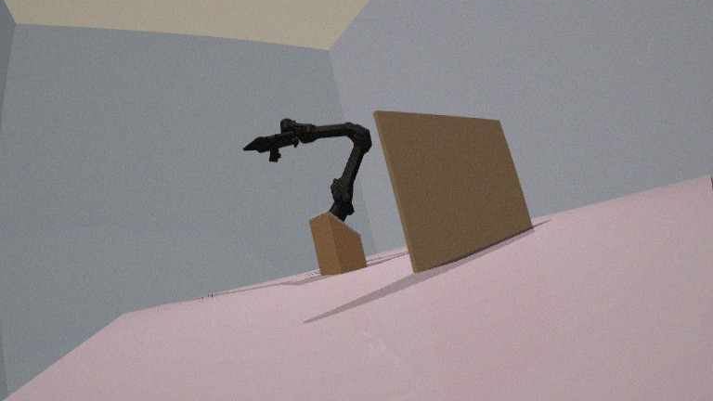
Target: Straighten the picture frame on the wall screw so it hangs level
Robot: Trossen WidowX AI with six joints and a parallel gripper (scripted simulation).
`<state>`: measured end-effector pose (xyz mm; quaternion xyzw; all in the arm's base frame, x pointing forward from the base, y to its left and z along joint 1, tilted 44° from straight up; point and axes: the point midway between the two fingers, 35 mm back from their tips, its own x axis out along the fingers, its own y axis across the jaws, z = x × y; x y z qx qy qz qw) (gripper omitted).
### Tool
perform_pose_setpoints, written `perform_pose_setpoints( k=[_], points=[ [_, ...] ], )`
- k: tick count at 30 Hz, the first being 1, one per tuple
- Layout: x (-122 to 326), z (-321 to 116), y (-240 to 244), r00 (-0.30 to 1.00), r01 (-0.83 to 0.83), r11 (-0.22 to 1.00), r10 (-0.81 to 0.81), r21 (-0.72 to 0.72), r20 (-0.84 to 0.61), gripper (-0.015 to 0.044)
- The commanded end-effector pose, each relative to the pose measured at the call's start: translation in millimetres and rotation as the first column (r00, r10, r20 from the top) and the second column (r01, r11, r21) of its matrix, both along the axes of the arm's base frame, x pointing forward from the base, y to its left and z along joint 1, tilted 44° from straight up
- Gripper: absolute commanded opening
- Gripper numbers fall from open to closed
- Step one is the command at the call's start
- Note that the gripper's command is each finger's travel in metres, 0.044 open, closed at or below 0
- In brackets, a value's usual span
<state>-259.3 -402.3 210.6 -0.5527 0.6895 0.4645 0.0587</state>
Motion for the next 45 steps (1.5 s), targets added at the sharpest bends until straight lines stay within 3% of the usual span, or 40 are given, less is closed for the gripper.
perform_pose_setpoints(
  k=[1,6,9,14,26,35,45],
  points=[
    [65,11,-16,0.992,-0.127,0.99,0.128,-0.056,0.014,0.026],
    [152,24,-22,0.953,-0.296,0.947,0.301,-0.125,0.027,0.026],
    [194,25,-13,0.913,-0.408,0.907,0.407,-0.101,-0.032,0.026],
    [281,34,8,0.817,-0.568,0.802,0.576,-0.185,-0.012,0.026],
    [446,43,127,0.423,-0.83,0.404,0.905,-0.385,0.039,0.026],
    [500,36,236,0.062,-0.876,0.062,0.998,-0.478,0.016,0.026],
    [510,17,383,-0.445,-0.706,-0.301,0.893,-0.641,0.071,0.026]
  ],
)
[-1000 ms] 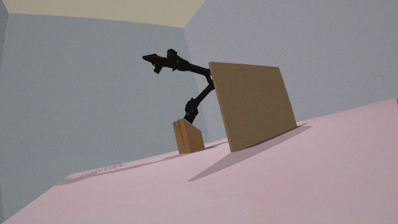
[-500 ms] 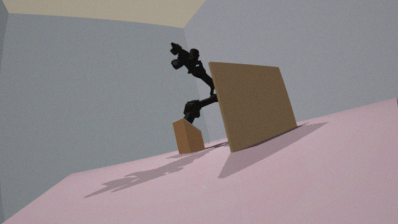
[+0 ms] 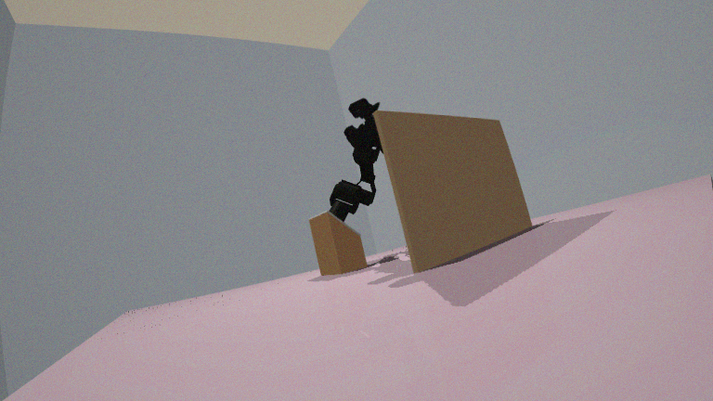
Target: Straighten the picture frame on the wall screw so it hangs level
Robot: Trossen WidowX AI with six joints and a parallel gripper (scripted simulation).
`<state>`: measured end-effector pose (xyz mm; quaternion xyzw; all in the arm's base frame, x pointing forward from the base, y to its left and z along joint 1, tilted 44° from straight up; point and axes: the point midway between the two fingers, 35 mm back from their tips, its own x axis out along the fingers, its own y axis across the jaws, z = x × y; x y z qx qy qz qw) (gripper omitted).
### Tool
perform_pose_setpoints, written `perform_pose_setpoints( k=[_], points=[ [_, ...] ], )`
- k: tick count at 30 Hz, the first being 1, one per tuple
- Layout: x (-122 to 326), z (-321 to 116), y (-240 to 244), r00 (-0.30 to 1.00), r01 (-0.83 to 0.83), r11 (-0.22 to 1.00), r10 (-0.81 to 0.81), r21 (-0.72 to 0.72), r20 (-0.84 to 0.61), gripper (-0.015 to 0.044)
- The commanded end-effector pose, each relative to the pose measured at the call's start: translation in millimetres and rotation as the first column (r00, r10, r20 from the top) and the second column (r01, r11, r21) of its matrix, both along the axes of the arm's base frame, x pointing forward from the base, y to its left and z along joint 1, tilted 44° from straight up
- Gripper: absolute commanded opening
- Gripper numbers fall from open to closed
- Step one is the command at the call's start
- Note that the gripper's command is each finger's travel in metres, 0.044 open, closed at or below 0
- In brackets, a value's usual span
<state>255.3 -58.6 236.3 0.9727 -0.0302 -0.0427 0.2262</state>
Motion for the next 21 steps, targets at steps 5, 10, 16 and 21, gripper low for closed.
perform_pose_setpoints(
  k=[5,10,16,21],
  points=[
    [-12,-15,70,0.96,-0.273,0.959,0.267,0.074,0.082,0.026],
    [-12,-15,70,0.96,-0.273,0.959,0.267,0.074,0.082,0.026],
    [-12,-15,70,0.96,-0.273,0.959,0.267,0.074,0.082,0.026],
    [-12,-15,70,0.96,-0.273,0.959,0.267,0.074,0.082,0.026]
  ],
)
